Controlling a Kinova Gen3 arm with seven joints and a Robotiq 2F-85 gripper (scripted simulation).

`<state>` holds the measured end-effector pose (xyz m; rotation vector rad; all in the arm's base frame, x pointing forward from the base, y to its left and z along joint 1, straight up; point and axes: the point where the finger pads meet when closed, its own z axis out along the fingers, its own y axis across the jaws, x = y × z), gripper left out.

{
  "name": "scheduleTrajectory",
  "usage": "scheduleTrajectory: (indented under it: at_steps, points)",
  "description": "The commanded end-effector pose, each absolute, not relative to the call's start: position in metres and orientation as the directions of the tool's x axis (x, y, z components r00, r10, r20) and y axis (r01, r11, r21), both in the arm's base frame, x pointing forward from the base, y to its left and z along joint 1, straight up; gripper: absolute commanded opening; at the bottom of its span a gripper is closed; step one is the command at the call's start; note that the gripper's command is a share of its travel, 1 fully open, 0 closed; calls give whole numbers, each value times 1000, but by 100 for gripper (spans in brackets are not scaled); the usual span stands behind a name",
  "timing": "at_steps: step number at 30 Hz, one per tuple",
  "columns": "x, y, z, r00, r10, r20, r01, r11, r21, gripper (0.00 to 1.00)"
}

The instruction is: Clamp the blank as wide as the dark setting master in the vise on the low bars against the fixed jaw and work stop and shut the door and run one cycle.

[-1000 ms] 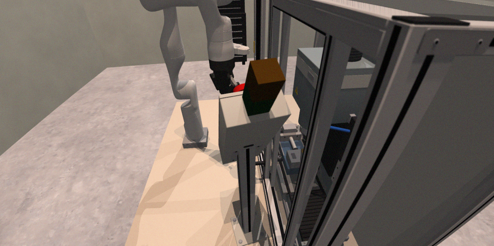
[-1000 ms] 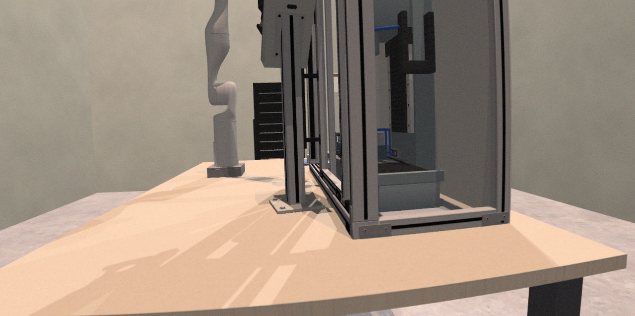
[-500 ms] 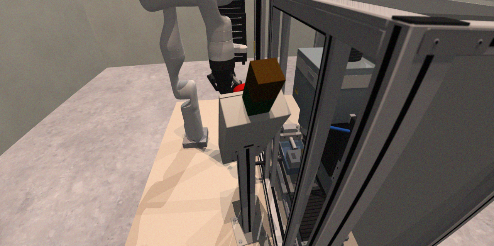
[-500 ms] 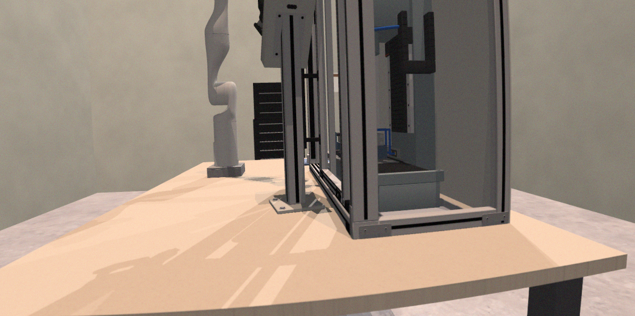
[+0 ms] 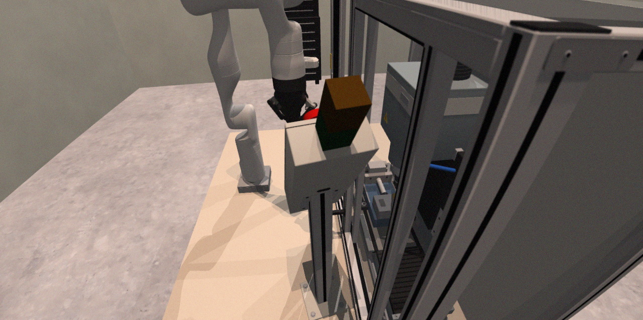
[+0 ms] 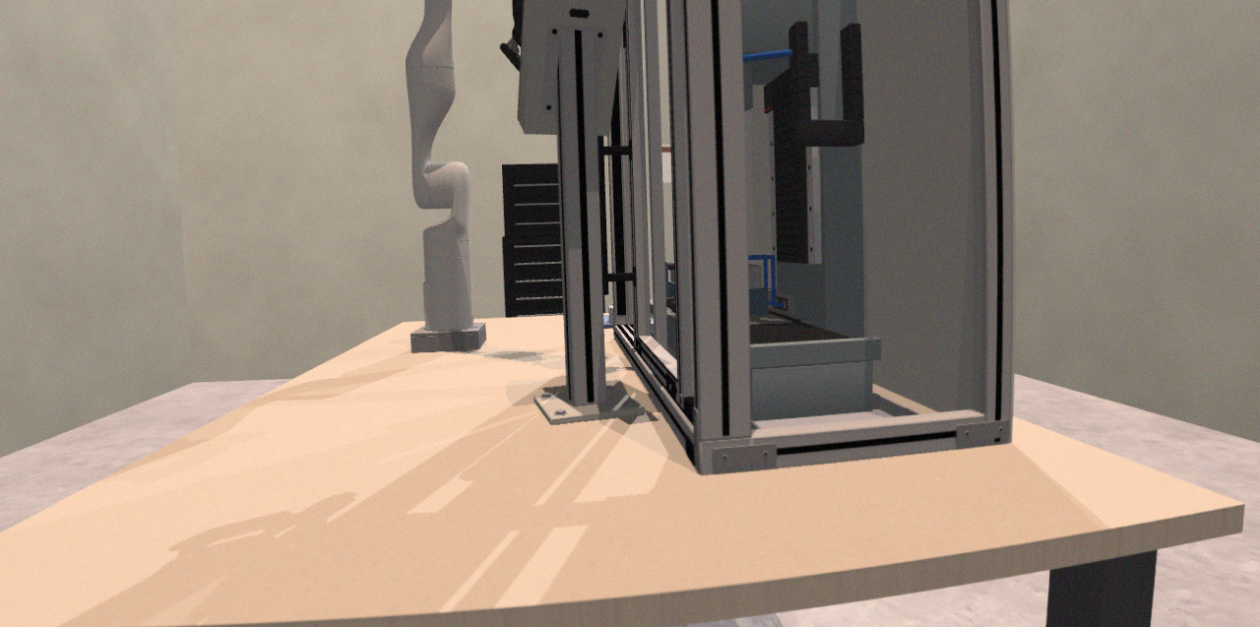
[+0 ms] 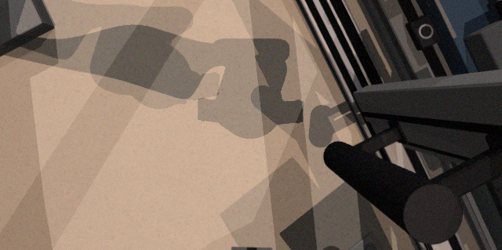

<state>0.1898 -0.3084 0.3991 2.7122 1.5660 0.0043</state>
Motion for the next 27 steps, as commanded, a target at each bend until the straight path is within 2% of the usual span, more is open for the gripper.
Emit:
scheduleTrajectory:
  at_steps: [1, 8, 13, 25, 27]
  points:
    - [186, -309, 399, 484, 875, 1, 875, -484, 4, 10]
    - [186, -309, 399, 484, 875, 1, 875, -484, 4, 10]
    - [188, -309, 399, 278, 961, -3, 961, -278, 9, 10]
    - [188, -309, 399, 278, 961, -3, 961, -278, 9, 10]
    - [189, -309, 400, 195, 981, -7, 981, -195, 10, 10]
